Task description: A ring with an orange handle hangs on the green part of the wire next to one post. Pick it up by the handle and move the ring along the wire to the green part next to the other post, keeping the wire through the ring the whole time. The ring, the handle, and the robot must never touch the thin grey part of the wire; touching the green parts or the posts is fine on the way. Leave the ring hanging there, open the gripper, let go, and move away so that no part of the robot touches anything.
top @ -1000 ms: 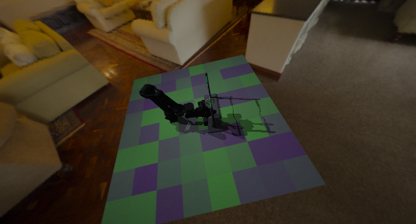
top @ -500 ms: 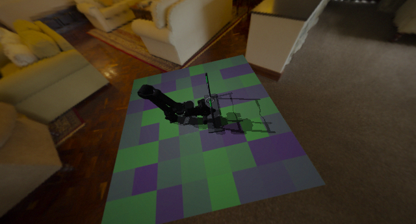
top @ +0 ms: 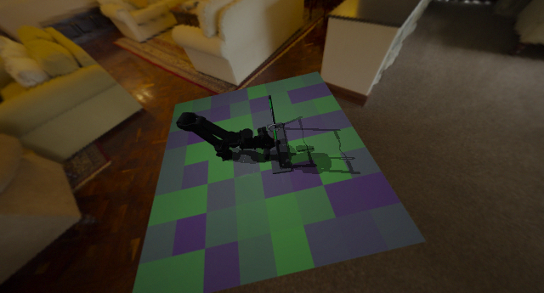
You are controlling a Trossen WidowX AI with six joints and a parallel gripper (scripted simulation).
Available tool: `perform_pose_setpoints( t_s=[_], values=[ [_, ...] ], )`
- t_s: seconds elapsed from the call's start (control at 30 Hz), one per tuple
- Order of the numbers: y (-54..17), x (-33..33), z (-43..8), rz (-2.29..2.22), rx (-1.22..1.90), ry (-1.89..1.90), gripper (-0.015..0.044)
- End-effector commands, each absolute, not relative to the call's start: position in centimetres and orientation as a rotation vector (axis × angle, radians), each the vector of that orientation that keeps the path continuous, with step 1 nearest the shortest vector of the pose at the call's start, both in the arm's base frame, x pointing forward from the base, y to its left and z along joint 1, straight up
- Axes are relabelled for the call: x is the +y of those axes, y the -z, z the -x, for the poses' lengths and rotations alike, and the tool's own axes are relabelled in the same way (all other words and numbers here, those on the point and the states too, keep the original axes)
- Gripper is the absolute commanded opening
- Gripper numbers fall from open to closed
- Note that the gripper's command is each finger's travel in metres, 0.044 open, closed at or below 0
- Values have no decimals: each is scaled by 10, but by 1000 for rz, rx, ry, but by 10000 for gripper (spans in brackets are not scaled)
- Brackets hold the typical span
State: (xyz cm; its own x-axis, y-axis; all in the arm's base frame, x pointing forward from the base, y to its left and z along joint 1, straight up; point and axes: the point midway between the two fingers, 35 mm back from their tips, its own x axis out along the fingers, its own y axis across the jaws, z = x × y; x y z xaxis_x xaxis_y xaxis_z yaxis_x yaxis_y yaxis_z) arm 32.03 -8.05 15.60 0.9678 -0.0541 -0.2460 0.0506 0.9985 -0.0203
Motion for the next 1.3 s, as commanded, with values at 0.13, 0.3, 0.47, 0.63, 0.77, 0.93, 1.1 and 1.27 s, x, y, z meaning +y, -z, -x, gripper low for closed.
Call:
perform_pose_setpoints(
  t_s=[0.13, 0.3, 0.47, 0.63, 0.77, 0.93, 1.1, 1.27],
  values=[
    [-156, -77, -320, 50, 253, 53, -150],
    [-156, -76, -320, 82, 255, 49, -150],
    [-157, -77, -321, 126, 258, 44, -150],
    [-157, -77, -321, 168, 260, 39, -150],
    [-157, -77, -321, 198, 262, 35, -150],
    [-156, -76, -321, 225, 263, 31, -150],
    [-155, -72, -321, 231, 264, 28, -150],
    [-153, -65, -321, 215, 263, 25, -150]
  ],
)
